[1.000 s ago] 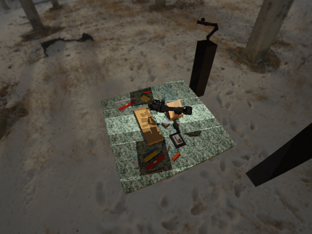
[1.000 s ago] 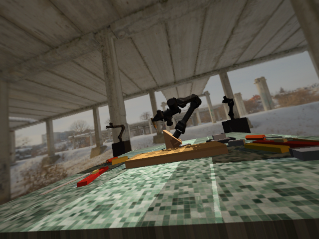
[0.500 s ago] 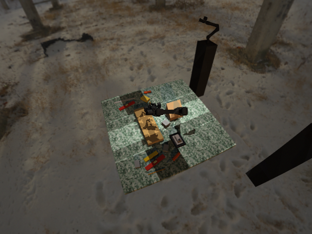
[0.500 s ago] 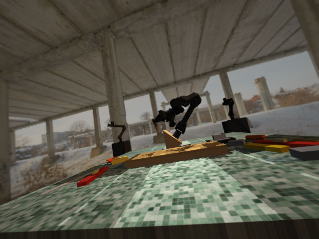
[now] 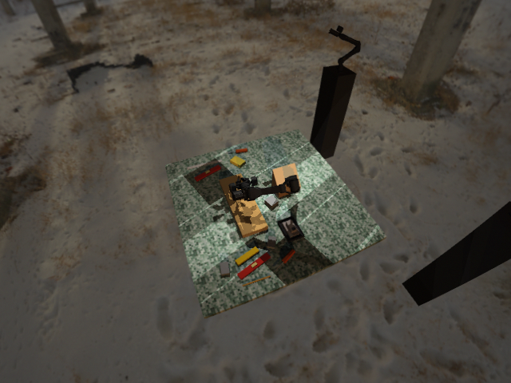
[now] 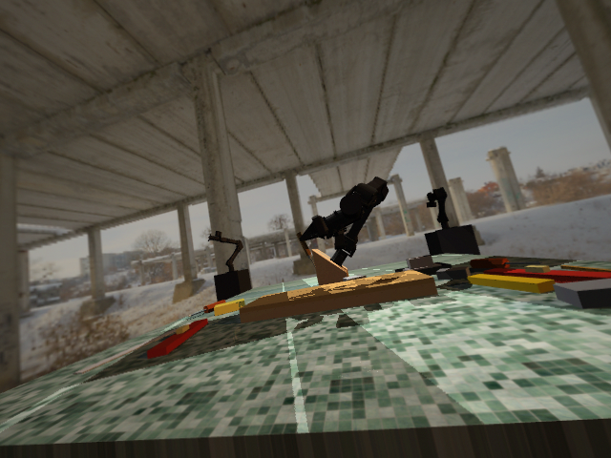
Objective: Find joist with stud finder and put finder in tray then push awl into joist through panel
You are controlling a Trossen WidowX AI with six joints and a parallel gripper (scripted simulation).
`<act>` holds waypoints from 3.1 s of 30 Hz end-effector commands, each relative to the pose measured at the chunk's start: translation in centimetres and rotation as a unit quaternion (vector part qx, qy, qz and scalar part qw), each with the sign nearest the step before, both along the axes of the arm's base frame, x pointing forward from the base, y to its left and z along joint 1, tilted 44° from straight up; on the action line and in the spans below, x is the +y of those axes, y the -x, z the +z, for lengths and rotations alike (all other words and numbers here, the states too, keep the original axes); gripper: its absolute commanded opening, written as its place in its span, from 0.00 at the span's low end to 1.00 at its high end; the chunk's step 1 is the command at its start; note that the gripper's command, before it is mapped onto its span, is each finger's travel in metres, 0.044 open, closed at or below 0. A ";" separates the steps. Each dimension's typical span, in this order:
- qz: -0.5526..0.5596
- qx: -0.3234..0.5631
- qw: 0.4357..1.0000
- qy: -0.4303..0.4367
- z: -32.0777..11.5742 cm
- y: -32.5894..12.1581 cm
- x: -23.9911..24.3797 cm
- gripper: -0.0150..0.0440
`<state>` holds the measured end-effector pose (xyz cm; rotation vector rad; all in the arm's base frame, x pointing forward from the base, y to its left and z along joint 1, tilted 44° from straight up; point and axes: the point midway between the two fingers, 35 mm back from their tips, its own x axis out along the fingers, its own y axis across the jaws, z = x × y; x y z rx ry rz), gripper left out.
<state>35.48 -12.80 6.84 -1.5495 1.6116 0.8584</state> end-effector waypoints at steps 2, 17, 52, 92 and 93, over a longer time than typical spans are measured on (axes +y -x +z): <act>0.001 -0.001 1.000 0.004 0.0 -1.4 1.1 0.25; 0.001 -0.001 1.000 0.003 -0.8 -1.6 1.9 0.25; 0.001 -0.001 1.000 0.002 -4.0 -1.8 5.1 0.25; 0.001 -0.001 1.000 0.002 -5.2 -1.8 6.3 0.25; 0.001 -0.001 1.000 0.002 -5.2 -1.8 6.3 0.25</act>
